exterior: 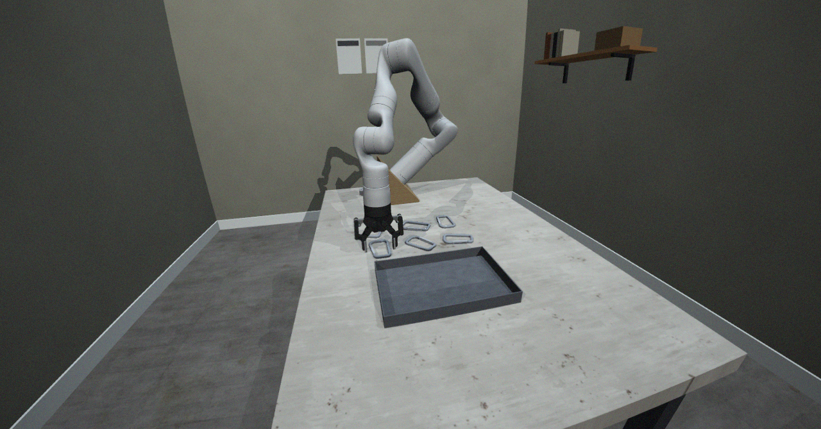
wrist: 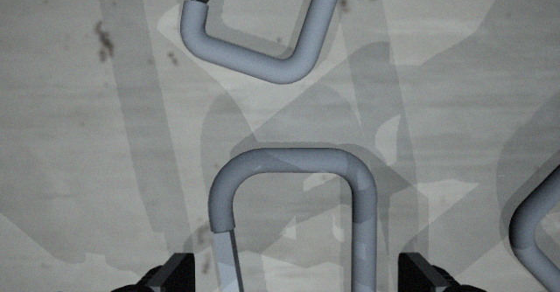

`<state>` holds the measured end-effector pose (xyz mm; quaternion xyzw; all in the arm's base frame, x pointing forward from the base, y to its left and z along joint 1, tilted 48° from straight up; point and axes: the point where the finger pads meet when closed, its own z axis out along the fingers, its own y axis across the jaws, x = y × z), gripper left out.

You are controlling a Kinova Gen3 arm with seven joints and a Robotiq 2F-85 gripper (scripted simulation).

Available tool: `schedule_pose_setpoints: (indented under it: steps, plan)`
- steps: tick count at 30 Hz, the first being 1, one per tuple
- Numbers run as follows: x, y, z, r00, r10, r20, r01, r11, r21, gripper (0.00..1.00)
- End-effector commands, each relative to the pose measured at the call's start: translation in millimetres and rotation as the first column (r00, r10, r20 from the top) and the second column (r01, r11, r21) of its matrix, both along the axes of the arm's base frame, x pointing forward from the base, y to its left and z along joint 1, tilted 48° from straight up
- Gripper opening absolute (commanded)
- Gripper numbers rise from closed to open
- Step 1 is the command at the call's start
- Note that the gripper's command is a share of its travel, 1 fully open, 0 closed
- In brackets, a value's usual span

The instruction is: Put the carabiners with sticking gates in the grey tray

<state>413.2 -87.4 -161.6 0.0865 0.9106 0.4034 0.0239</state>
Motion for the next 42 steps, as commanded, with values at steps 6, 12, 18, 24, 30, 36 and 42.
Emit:
schedule_pose_setpoints:
  steps: [6,12,18,24,30,36,42]
  plan:
    - [0.4,-1.2,0.4,1.0,-0.001,0.001,0.001,1.0,-0.002,0.75]
    - [0.4,-1.2,0.4,1.0,-0.001,0.001,0.001,1.0,-0.002,0.75]
    - [2.1,-4.2,2.4,1.0,-0.005,0.004,0.005,1.0,-0.004,0.75]
    - [2.1,-4.2,2.4,1.0,-0.005,0.004,0.005,1.0,-0.004,0.75]
    - [2.2,-4.5,2.6,1.0,-0.005,0.005,0.005,1.0,-0.005,0.75]
    - [2.2,-4.5,2.6,1.0,-0.005,0.005,0.005,1.0,-0.005,0.75]
    - [2.2,-4.5,2.6,1.0,-0.005,0.005,0.005,1.0,-0.005,0.75]
